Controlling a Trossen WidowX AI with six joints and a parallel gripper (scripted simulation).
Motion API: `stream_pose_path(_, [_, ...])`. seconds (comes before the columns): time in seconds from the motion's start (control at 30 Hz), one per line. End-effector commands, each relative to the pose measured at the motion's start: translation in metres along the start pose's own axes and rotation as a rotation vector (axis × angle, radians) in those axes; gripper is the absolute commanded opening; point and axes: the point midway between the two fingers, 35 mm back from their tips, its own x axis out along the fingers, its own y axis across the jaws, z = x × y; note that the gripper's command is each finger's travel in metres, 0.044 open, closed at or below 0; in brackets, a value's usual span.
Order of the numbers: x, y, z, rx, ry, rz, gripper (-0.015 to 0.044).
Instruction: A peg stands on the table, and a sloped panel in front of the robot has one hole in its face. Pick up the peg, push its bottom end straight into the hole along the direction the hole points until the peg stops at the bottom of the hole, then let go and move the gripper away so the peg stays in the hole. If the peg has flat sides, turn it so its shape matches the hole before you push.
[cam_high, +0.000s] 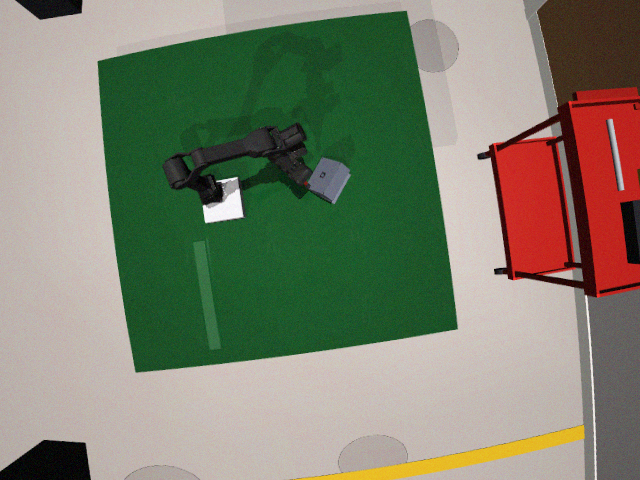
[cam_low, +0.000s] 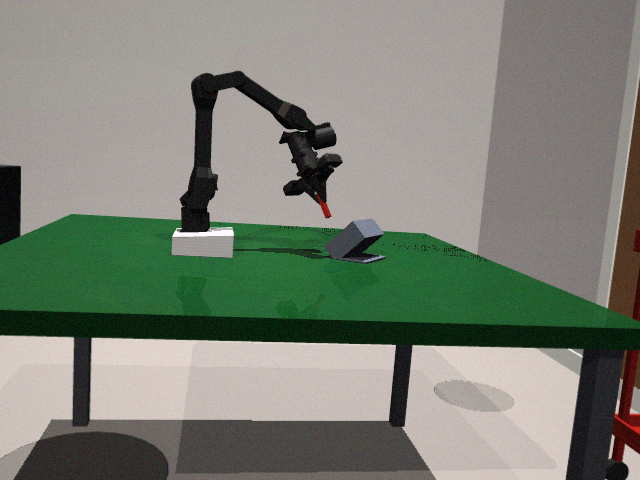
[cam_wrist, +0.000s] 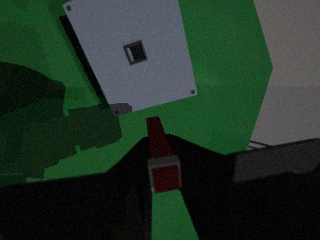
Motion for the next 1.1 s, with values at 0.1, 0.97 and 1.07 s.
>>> stream_pose_path(0.1, [-0.005, 0.005, 0.006, -0.034, -0.018, -0.028, 0.0])
stream_pose_path(0.97, [-0.024, 0.023, 0.028, -0.137, -0.09, -0.12, 0.0])
stream_pose_path(1.07, [-0.026, 0.025, 0.03, -0.149, -0.098, -0.13, 0.0])
